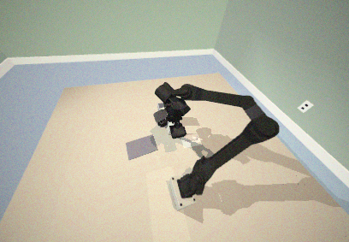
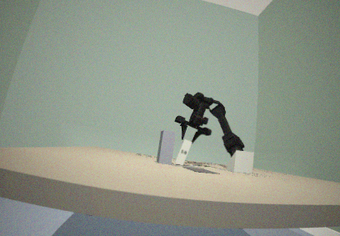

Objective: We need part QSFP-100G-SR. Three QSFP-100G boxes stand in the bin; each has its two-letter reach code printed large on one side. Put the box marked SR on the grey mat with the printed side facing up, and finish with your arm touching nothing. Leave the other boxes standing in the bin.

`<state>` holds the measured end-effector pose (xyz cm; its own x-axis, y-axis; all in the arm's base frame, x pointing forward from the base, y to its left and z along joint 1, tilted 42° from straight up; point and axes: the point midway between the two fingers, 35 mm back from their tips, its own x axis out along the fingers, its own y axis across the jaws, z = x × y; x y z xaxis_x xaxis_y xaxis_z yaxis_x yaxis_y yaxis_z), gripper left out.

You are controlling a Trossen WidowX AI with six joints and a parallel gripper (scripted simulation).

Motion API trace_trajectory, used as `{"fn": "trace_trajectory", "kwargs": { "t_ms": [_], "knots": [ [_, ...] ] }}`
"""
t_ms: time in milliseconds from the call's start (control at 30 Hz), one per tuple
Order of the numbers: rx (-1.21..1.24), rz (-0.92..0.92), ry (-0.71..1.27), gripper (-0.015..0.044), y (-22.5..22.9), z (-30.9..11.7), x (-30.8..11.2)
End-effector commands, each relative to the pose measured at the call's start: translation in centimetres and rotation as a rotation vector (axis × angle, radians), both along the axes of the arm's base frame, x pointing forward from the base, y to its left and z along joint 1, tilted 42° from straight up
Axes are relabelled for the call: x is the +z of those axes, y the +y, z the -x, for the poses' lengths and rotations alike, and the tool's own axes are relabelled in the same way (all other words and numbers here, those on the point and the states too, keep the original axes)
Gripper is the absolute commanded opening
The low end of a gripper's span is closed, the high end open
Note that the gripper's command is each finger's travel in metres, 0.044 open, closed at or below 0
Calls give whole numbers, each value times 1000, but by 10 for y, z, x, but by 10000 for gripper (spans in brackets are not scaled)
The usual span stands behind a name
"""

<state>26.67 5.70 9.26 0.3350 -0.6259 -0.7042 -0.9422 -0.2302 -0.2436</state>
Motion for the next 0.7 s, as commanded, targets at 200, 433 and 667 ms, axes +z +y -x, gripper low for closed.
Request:
{"fn": "trace_trajectory", "kwargs": {
  "t_ms": [200,433,667],
  "knots": [
    [-86,-1,92,238,2,-18,1],
    [-127,-1,138,238,2,-27,1],
    [-104,0,112,421,2,-24,3]
  ]
}}
